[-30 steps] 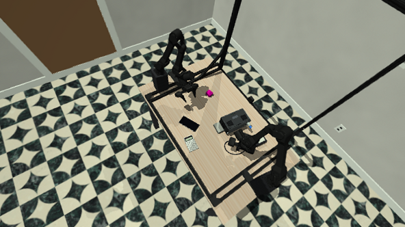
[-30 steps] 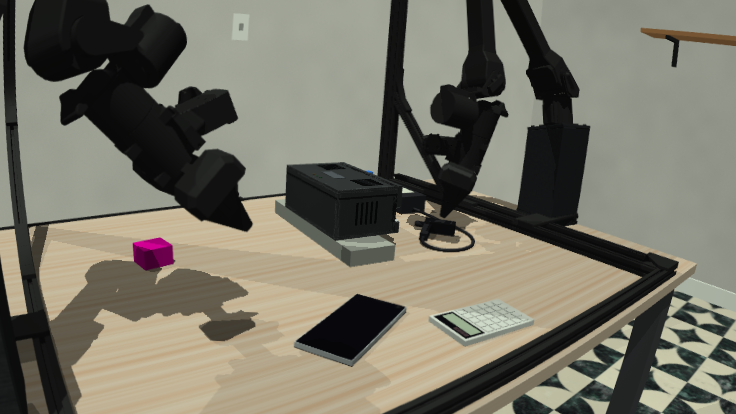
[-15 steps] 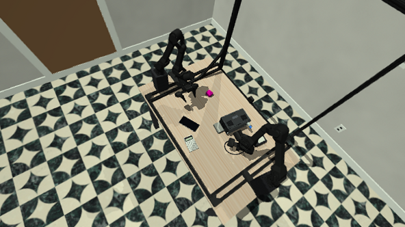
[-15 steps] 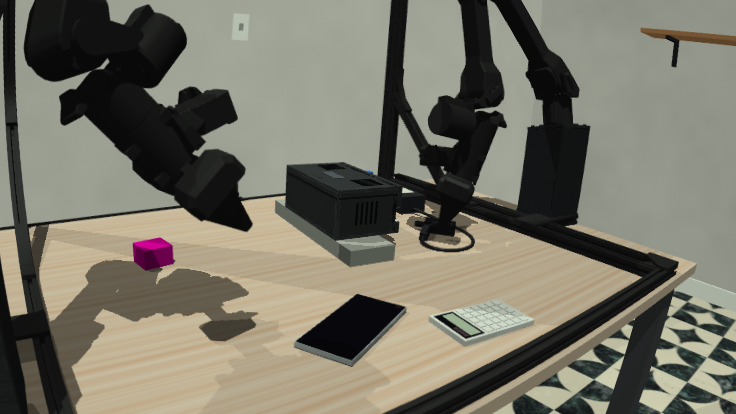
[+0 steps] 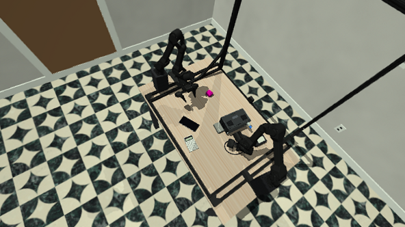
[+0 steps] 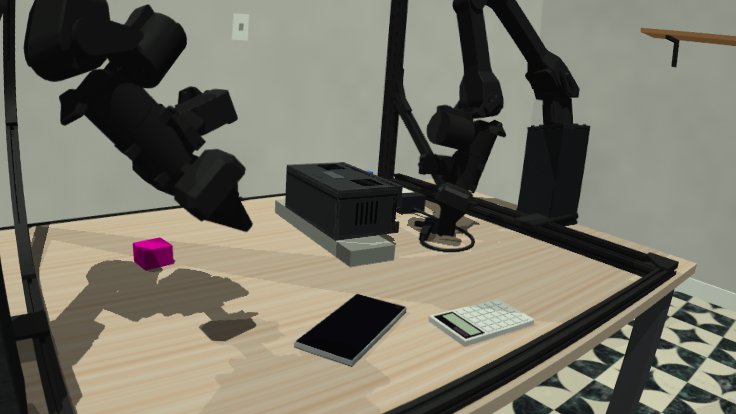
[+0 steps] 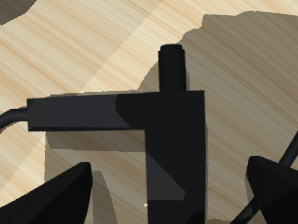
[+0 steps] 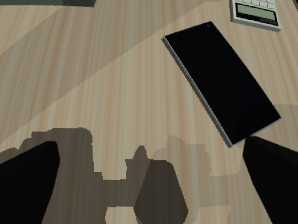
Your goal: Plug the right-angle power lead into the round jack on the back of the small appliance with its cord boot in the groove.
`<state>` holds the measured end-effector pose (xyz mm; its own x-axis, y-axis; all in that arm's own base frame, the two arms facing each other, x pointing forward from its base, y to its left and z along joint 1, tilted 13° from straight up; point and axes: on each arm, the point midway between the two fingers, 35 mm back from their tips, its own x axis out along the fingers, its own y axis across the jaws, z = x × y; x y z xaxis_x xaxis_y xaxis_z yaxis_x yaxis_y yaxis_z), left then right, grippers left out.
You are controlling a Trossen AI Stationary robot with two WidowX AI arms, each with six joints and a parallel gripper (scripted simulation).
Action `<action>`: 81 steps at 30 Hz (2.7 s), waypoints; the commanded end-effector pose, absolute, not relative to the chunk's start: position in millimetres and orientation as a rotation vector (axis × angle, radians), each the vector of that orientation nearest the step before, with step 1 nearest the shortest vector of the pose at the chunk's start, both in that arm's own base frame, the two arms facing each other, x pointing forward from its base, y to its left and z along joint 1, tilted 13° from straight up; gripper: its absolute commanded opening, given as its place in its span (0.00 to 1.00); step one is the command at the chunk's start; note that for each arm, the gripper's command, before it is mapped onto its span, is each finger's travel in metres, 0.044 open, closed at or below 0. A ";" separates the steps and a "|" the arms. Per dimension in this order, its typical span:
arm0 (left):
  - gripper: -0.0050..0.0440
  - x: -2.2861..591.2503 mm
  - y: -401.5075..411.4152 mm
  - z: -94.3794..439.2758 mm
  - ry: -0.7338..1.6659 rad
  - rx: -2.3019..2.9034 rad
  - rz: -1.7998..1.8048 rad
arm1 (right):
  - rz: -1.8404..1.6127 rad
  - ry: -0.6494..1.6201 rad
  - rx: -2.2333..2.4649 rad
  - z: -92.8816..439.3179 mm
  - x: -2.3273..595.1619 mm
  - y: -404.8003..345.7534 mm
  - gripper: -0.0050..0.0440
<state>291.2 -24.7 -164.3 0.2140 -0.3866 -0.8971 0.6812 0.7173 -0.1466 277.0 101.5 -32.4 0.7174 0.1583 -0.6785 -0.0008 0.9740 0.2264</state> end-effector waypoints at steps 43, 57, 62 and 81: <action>0.10 288.4 -7.5 -88.7 1.140 0.301 -0.756 | 0.088 0.765 0.212 -32.0 277.1 101.0 0.92; 0.10 311.3 -27.3 -87.2 1.254 0.150 -0.537 | 0.088 0.765 0.212 -32.0 277.1 101.0 0.92; 0.10 321.2 -37.9 -85.6 1.285 0.082 -0.434 | 0.088 0.765 0.212 -32.0 277.1 101.0 0.92; 0.10 351.2 -76.7 -77.9 1.297 -0.184 -0.071 | 0.088 0.765 0.212 -32.0 277.1 101.0 0.92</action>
